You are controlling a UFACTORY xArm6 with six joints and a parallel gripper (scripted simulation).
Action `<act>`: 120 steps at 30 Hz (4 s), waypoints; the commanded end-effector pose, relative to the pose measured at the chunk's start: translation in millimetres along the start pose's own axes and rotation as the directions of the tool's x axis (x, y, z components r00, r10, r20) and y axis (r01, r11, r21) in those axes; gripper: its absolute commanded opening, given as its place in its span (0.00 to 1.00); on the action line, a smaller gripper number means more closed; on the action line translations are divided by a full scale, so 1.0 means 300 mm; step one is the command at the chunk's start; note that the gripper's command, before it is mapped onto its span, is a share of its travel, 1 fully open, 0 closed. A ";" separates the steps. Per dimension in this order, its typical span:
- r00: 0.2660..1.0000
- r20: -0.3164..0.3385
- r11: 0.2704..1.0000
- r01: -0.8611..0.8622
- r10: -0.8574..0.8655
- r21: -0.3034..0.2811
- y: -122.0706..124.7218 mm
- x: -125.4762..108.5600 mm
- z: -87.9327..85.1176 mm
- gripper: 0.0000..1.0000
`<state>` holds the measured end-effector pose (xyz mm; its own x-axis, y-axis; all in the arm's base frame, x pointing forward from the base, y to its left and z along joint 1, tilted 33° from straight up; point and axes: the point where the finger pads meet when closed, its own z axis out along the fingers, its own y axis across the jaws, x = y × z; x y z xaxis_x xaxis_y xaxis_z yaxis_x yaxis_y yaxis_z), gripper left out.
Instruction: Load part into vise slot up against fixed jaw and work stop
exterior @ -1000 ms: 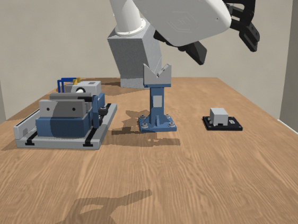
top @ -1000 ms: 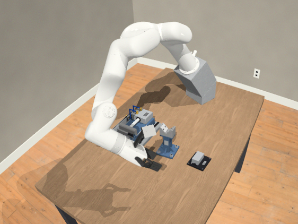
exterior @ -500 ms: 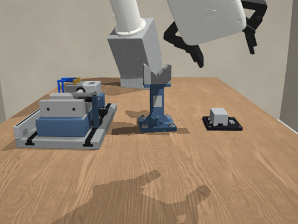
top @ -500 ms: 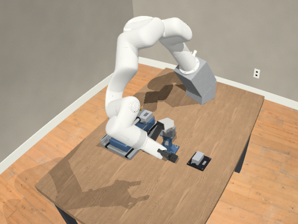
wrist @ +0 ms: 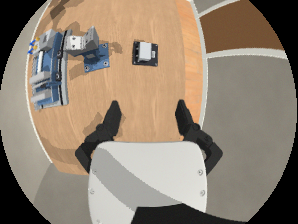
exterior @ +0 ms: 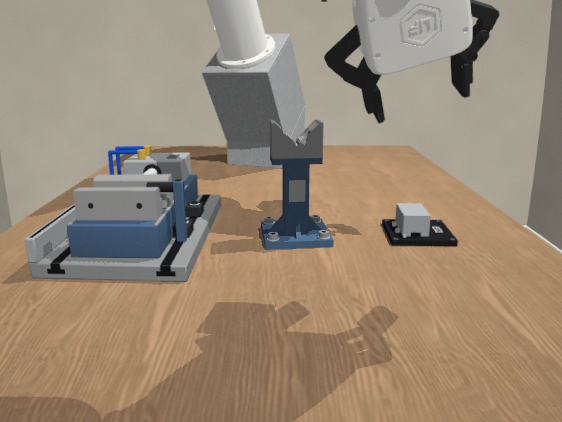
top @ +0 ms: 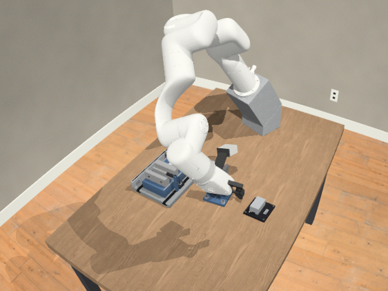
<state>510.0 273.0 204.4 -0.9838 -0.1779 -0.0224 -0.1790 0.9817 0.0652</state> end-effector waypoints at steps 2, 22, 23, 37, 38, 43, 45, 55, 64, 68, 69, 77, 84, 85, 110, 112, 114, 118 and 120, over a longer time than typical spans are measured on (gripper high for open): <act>0.985 0.040 0.981 0.162 -0.167 0.106 0.015 0.063 0.027 1.00; 0.808 -0.003 0.761 0.556 -0.589 0.335 0.062 0.214 0.084 1.00; 0.794 -0.008 0.744 0.573 -0.608 0.345 0.065 0.222 0.087 1.00; 0.556 -0.098 0.462 0.766 -0.826 0.447 0.114 0.329 0.121 1.00; 0.535 -0.106 0.438 0.777 -0.838 0.453 0.118 0.338 0.124 1.00; 0.448 -0.140 0.338 0.814 -0.883 0.472 0.134 0.373 0.135 1.00; 0.417 -0.152 0.303 0.825 -0.896 0.478 0.140 0.385 0.139 1.00; 0.192 -0.238 0.050 0.865 -0.952 0.499 0.181 0.477 0.169 1.00; 0.188 -0.239 0.046 0.865 -0.953 0.499 0.181 0.478 0.169 0.89; 0.188 -0.239 0.046 0.865 -0.953 0.499 0.181 0.478 0.169 0.89; 0.188 -0.239 0.046 0.865 -0.953 0.499 0.181 0.478 0.169 0.89; 0.188 -0.239 0.046 0.865 -0.953 0.499 0.181 0.478 0.169 0.89; 0.188 -0.239 0.046 0.865 -0.953 0.499 0.181 0.478 0.169 0.89; 0.188 -0.239 0.046 0.865 -0.953 0.499 0.181 0.478 0.169 0.89; 0.189 -0.239 0.046 0.865 -0.952 0.499 0.179 0.475 0.174 0.89; 0.189 -0.239 0.046 0.865 -0.952 0.499 0.179 0.475 0.174 0.89; 0.189 -0.239 0.046 0.865 -0.952 0.499 0.179 0.474 0.176 0.89; 0.189 -0.240 0.046 0.865 -0.952 0.499 0.176 0.471 0.183 0.89; 0.189 -0.240 0.046 0.865 -0.952 0.499 0.175 0.468 0.187 0.89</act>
<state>361.2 302.6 149.8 -0.0182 -0.9844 0.1752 -0.8554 -0.0754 -0.5125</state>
